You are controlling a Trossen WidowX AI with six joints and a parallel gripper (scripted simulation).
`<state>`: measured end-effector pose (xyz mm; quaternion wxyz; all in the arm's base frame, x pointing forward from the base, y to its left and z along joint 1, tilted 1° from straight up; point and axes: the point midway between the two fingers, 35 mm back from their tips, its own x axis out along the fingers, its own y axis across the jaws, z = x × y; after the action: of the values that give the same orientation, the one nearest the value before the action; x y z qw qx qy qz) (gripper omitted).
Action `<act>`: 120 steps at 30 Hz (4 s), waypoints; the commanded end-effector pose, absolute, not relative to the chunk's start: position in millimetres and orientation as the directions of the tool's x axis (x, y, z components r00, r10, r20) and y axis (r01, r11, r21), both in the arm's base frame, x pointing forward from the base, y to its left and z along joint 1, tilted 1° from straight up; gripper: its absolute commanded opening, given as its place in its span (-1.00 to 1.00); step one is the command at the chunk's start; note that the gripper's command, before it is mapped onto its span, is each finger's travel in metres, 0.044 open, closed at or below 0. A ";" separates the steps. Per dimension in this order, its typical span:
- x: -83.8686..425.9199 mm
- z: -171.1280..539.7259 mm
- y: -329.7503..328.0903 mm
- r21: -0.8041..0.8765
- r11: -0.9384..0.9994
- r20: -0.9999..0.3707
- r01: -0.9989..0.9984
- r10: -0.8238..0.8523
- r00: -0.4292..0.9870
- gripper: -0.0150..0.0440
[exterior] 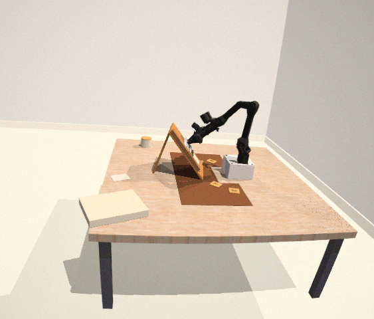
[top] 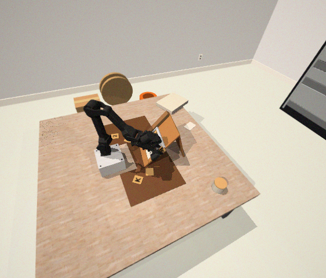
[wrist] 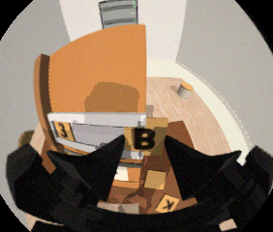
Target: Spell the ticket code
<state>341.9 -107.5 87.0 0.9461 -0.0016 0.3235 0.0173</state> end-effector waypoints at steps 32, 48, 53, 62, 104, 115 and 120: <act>340.6 86.4 -89.8 0.011 1.000 -0.613 -0.028 0.029 0.790 -0.49; 341.3 87.1 -83.1 0.012 1.000 -0.613 -0.028 0.029 0.790 -0.49; 341.2 87.1 -80.0 0.012 1.000 -0.613 -0.028 0.030 0.790 -0.49; 340.7 87.0 -74.5 0.013 1.000 -0.613 -0.028 0.030 0.790 -0.49; 339.6 86.9 -50.1 0.016 0.999 -0.613 -0.028 0.032 0.790 -0.49; 339.8 87.2 -43.8 0.016 0.999 -0.613 -0.028 0.032 0.790 -0.49; 339.8 87.3 -41.0 0.017 0.999 -0.613 -0.028 0.032 0.790 -0.49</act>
<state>340.3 -42.3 87.7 0.9459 0.0018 0.3239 0.0186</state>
